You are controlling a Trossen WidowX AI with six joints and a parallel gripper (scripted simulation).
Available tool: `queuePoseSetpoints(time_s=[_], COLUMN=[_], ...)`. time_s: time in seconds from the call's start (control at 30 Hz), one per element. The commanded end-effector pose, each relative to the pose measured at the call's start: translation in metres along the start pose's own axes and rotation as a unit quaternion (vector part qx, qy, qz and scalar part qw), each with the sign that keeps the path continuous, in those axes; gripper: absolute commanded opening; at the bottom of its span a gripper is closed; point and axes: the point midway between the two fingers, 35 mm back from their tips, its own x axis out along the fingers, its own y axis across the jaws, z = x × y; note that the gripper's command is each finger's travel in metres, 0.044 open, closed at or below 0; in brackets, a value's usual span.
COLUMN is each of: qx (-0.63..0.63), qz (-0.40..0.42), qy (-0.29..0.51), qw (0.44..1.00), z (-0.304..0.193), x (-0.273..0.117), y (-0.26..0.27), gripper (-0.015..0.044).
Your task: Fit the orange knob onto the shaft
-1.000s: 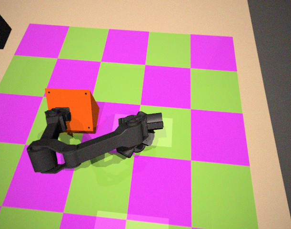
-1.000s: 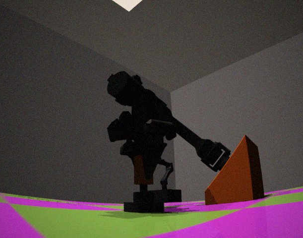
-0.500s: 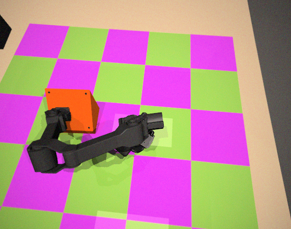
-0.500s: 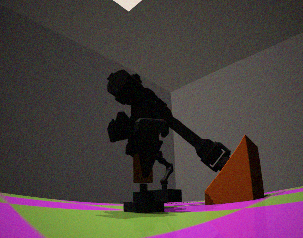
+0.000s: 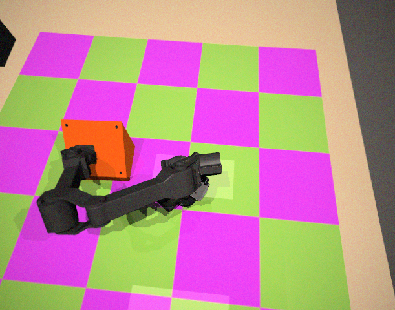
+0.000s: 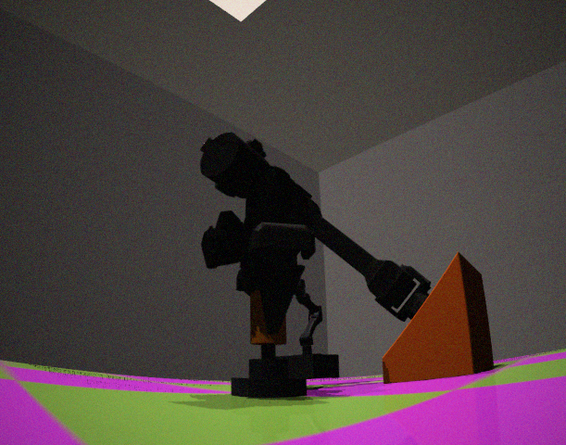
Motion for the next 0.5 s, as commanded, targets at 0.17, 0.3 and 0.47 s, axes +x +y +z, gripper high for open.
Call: queuePoseSetpoints(time_s=[0.17, 0.3, 0.47], qx=[0.001, 0.001, 0.029], qz=[0.002, 0.002, 0.002], qy=[-0.002, -0.002, -0.001], qw=[1.000, 1.000, 1.000], z=[0.0002, -0.0003, 0.0005], x=[0.0009, -0.0028, -0.0041], y=[0.0000, 0.0004, 0.0005], gripper=[0.0000, 0.0000, 0.0000])
